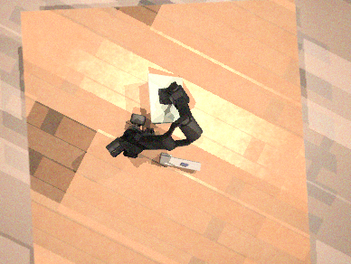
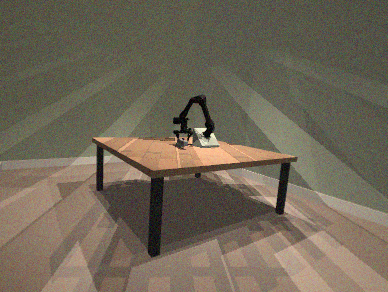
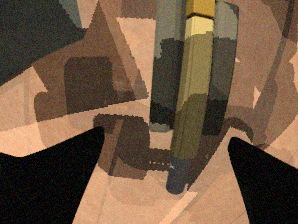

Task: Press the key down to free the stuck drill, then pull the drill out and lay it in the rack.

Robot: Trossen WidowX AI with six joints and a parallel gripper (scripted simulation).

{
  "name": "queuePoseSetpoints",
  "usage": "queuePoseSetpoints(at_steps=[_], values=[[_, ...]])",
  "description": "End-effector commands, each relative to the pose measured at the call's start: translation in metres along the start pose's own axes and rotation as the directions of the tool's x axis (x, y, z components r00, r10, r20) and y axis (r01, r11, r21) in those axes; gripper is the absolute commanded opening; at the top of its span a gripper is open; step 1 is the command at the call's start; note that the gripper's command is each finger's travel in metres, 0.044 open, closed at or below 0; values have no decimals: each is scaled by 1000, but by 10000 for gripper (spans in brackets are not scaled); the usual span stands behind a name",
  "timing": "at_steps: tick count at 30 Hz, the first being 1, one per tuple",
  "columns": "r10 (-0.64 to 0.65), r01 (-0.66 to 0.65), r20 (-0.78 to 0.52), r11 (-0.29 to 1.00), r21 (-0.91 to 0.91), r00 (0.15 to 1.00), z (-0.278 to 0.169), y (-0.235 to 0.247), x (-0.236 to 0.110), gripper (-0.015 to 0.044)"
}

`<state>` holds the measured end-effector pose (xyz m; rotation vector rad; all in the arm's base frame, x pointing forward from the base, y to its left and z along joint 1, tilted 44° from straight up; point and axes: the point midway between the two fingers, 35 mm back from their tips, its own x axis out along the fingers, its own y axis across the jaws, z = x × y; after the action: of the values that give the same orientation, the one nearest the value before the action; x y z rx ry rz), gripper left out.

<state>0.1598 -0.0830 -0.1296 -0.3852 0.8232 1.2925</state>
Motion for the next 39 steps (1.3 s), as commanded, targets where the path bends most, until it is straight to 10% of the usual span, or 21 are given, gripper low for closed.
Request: queuePoseSetpoints(at_steps=[1,15,22,39], values=[[-8,7,-8,1000,-11,1000,-1,-2,-18,440],[-11,11,-7,1000,5,1000,-3,-4,-53,440],[-254,283,-150,932,226,955,-32,-36,-110,440],[-691,829,-526,196,523,495,-76,-37,-321,440]])
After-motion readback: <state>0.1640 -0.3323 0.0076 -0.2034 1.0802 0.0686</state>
